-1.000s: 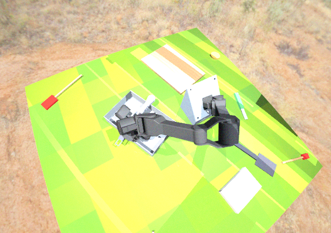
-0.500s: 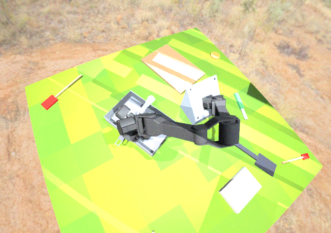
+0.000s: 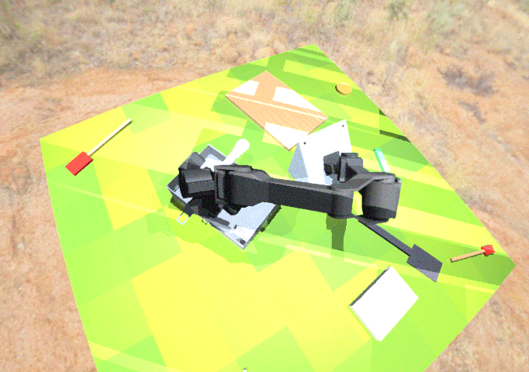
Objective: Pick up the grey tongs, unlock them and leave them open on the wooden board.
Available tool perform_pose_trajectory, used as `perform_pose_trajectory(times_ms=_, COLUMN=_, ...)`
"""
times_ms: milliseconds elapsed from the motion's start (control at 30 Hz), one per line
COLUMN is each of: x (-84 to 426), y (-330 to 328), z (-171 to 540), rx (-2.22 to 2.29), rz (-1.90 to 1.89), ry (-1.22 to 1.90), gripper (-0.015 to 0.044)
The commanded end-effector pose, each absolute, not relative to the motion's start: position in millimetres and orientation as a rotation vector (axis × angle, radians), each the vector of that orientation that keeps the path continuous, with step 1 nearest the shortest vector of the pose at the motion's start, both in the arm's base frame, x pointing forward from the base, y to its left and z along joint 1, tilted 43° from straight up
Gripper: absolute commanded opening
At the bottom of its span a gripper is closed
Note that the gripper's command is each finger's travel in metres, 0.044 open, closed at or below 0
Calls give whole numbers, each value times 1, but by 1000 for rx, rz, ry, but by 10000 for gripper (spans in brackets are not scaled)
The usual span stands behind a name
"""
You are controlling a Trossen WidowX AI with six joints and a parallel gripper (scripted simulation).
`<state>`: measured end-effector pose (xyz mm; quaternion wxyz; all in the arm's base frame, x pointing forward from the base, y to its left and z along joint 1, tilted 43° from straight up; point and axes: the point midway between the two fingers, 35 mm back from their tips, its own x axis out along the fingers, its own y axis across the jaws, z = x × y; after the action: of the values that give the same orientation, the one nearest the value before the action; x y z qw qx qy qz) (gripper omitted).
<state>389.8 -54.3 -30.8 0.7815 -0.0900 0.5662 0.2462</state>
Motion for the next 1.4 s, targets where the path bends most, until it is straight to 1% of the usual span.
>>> perform_pose_trajectory(times_ms=0, x=391, y=-57, z=-23, rx=-203, rz=543, ry=1216, gripper=-150)
perform_pose_trajectory(times_ms=333, x=391, y=-56, z=-24, rx=-193, rz=567, ry=1225, gripper=-150)
perform_pose_trajectory(times_ms=1367, x=388, y=-53, z=-24, rx=100, rz=977, ry=1274, gripper=-150)
